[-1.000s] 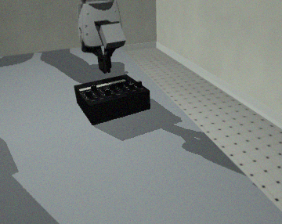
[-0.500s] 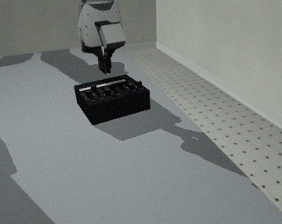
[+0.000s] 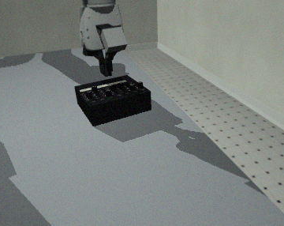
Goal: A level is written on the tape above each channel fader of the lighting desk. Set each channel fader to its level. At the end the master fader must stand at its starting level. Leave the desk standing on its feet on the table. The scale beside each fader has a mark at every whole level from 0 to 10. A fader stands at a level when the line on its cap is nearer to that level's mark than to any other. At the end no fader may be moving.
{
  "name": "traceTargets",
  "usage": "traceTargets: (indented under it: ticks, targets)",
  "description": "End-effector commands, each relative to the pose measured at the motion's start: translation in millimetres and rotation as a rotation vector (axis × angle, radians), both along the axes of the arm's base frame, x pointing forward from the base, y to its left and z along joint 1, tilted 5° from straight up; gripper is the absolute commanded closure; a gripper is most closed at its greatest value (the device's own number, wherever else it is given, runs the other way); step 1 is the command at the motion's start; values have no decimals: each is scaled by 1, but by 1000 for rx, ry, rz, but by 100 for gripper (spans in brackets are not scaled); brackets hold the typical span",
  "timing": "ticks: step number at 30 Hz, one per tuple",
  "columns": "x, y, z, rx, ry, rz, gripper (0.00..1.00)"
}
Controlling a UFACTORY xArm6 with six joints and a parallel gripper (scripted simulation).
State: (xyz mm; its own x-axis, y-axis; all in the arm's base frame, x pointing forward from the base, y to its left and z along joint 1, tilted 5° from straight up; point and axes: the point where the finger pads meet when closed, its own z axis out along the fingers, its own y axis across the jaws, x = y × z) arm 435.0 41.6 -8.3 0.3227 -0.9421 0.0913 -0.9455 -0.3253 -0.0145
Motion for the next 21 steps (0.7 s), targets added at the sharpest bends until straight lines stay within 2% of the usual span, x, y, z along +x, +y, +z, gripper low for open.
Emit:
traceTargets:
  ticks: [1, 21]
  targets:
    - [2, 0, 0, 1, -4, 0, 100]
    - [3, -1, -13, 1, -4, 0, 100]
